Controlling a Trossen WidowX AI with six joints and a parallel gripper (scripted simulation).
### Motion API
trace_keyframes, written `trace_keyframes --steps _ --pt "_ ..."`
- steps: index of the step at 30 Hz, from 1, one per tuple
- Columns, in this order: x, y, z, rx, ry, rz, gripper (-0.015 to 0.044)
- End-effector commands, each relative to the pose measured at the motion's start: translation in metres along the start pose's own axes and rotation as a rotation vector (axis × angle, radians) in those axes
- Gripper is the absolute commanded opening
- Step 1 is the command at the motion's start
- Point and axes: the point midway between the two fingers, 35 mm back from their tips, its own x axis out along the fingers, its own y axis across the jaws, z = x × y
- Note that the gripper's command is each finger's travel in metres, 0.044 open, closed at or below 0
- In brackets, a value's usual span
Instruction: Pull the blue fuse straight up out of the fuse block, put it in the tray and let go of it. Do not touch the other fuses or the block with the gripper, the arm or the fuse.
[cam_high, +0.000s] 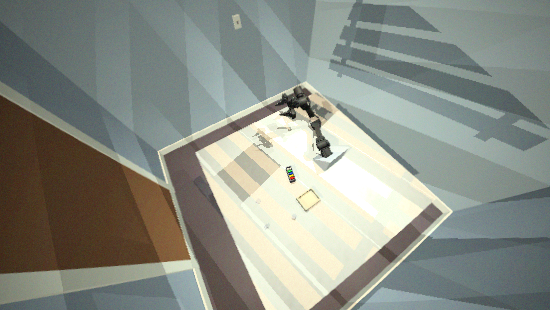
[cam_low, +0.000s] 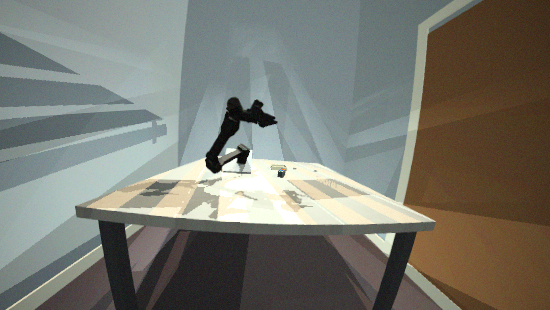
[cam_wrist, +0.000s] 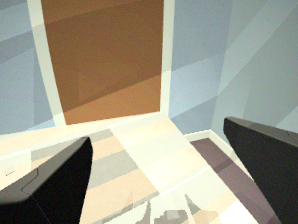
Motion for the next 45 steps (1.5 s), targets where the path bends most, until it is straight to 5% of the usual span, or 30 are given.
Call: trace_keyframes --steps 1,13,24,35,45 --pt "0.001 0.002 0.001 0.0 0.002 0.003 0.0374" --pt "0.076 0.154 0.024 0.027 0.326 0.213 0.0072" --pt "0.116 0.282 -0.059 0.118 0.837 0.273 0.0072" --pt "0.092 0.357 -0.186 0.17 1.435 0.056 0.0072" --pt "0.083 0.356 -0.196 0.169 1.477 0.029 0.0072"
